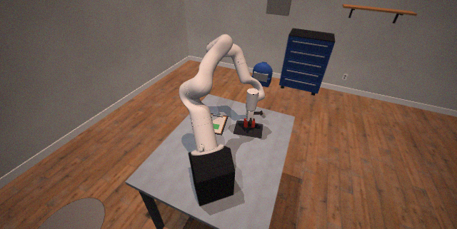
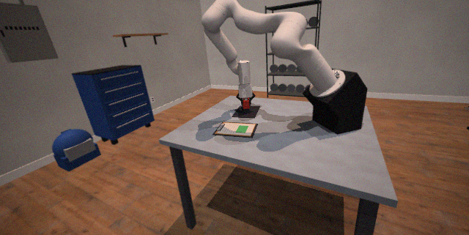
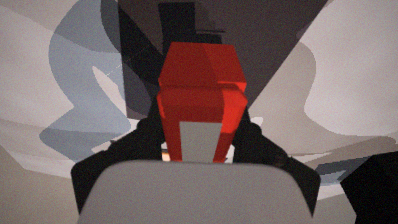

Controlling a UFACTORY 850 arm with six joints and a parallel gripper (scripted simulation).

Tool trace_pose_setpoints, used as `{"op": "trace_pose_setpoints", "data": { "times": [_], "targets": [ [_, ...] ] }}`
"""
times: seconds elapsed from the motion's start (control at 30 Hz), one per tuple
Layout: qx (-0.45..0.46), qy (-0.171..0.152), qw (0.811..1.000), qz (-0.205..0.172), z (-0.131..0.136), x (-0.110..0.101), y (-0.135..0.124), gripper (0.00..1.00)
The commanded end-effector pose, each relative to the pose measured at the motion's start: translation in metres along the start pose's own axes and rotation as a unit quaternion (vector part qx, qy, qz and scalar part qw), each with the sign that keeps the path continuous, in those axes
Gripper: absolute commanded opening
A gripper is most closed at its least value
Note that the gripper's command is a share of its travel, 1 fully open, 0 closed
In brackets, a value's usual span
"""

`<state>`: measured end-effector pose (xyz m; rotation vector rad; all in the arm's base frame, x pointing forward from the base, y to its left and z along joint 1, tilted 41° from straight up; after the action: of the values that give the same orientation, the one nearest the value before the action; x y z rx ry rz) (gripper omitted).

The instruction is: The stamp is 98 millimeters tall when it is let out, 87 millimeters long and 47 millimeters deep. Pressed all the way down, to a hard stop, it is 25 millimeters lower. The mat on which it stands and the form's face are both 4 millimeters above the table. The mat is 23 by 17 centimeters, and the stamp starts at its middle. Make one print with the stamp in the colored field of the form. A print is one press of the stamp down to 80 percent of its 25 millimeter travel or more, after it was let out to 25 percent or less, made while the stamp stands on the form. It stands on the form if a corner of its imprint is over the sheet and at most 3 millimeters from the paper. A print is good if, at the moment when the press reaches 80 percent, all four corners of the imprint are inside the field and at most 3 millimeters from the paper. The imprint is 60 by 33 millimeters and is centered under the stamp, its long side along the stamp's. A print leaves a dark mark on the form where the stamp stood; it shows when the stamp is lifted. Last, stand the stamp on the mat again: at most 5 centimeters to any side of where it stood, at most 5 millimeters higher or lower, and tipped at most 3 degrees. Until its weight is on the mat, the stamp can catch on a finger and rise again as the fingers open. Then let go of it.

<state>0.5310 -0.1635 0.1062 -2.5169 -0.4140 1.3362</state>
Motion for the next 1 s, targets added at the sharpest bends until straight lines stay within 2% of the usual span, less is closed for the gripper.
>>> {"op": "trace_pose_setpoints", "data": {
  "times": [0.0, 0.77, 0.97],
  "targets": [
    [0.000, 0.000, 1.000, 0.000, 0.000, 0.000, 0.000, 0.30],
    [0.000, 0.000, 1.000, 0.000, 0.000, 0.000, 0.000, 0.30],
    [0.000, 0.000, 1.000, 0.000, 0.000, -0.016, 0.000, 0.30]
  ]
}}
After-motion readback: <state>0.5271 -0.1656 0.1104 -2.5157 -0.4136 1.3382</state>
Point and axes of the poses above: the point where the finger pads meet when closed, its own x axis out along the fingers, its own z axis across the jaws, y = z × x, the point moved 5 cm from there along -x, back along the fingers, and after that the axes turned 14 degrees about x, right-handed, at the moved point
